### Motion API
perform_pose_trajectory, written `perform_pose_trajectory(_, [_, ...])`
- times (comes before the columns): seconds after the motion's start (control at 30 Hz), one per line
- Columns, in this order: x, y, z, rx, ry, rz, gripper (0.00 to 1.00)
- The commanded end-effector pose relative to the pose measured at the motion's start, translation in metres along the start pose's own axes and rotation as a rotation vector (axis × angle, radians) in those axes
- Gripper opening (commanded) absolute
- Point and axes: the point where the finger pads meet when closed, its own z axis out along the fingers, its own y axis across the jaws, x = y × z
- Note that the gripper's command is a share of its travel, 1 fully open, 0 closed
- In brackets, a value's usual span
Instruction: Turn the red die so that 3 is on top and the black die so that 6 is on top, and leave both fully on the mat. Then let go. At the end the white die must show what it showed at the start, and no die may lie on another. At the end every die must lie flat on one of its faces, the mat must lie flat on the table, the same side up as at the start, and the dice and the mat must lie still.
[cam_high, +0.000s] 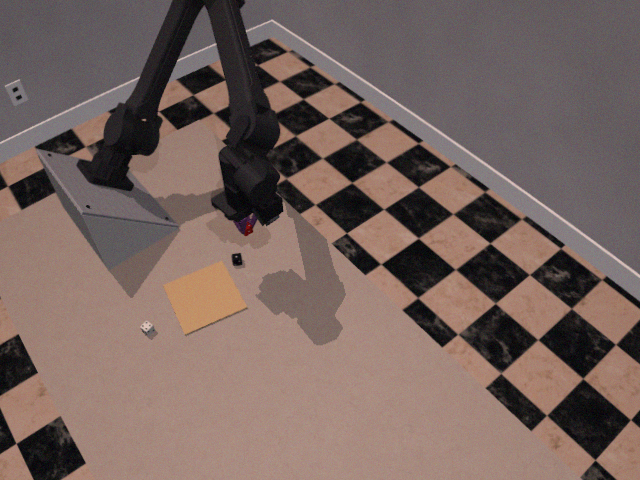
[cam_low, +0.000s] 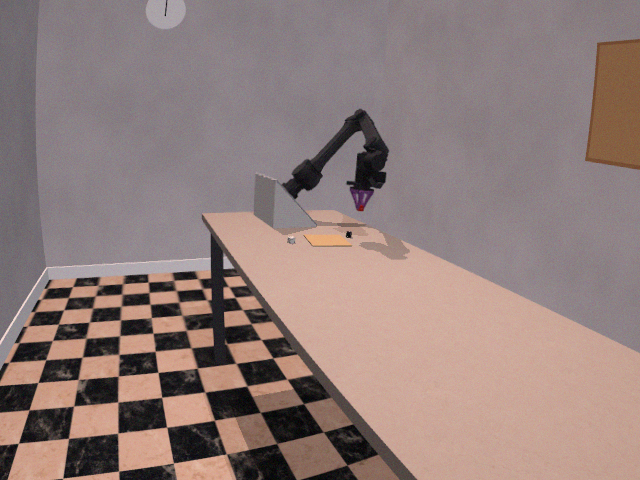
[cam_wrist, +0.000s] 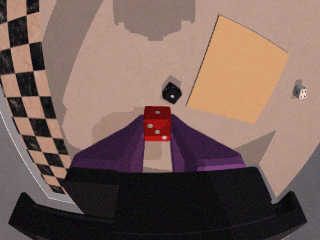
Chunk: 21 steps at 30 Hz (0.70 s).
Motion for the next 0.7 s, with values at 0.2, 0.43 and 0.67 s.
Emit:
perform_pose_trajectory(0.2, [0.024, -0.138, -0.001, -0.011, 0.002, -0.006, 0.15])
perform_pose_trajectory(0.43, [0.006, -0.126, -0.011, 0.000, -0.015, -0.068, 0.15])
perform_pose_trajectory(0.67, [0.016, -0.141, -0.008, -0.013, -0.009, -0.015, 0.15])
